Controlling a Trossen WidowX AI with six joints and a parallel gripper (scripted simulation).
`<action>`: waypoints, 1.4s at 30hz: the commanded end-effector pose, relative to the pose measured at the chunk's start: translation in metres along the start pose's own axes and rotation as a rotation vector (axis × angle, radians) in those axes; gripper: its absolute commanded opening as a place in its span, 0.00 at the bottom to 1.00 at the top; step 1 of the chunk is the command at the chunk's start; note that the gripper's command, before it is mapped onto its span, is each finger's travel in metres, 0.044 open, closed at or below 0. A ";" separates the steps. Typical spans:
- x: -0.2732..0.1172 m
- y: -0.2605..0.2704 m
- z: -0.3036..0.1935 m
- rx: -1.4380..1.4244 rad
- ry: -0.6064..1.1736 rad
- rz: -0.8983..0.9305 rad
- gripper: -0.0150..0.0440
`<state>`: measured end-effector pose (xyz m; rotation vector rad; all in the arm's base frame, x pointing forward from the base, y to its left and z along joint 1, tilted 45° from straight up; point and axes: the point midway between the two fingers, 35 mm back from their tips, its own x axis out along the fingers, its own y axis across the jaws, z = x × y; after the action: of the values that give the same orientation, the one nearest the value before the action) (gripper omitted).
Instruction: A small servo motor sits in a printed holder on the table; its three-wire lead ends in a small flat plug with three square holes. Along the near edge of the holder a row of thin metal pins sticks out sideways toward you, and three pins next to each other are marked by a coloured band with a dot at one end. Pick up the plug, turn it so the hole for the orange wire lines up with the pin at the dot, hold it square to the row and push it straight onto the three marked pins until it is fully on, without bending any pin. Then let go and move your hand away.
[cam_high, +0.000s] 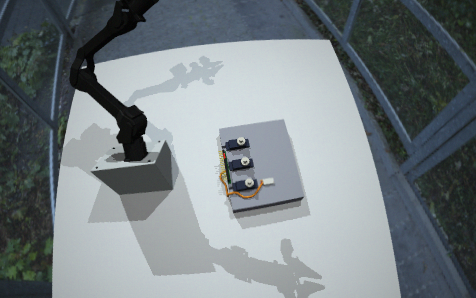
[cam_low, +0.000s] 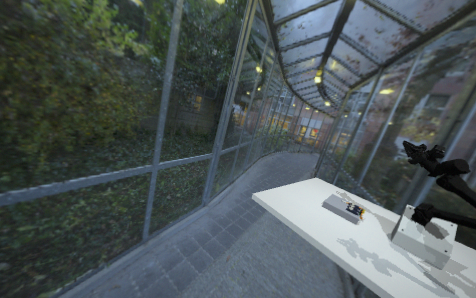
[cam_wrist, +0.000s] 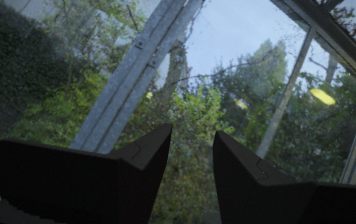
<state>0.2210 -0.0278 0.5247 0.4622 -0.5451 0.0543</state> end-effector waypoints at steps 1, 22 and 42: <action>0.004 -0.013 -0.028 -0.057 0.061 -0.026 0.45; -0.013 -0.065 -0.181 -0.397 0.419 -0.053 0.45; -0.006 -0.111 -0.333 -0.448 1.023 0.050 0.45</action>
<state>0.3859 0.0169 0.2444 -0.0503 0.3544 0.1584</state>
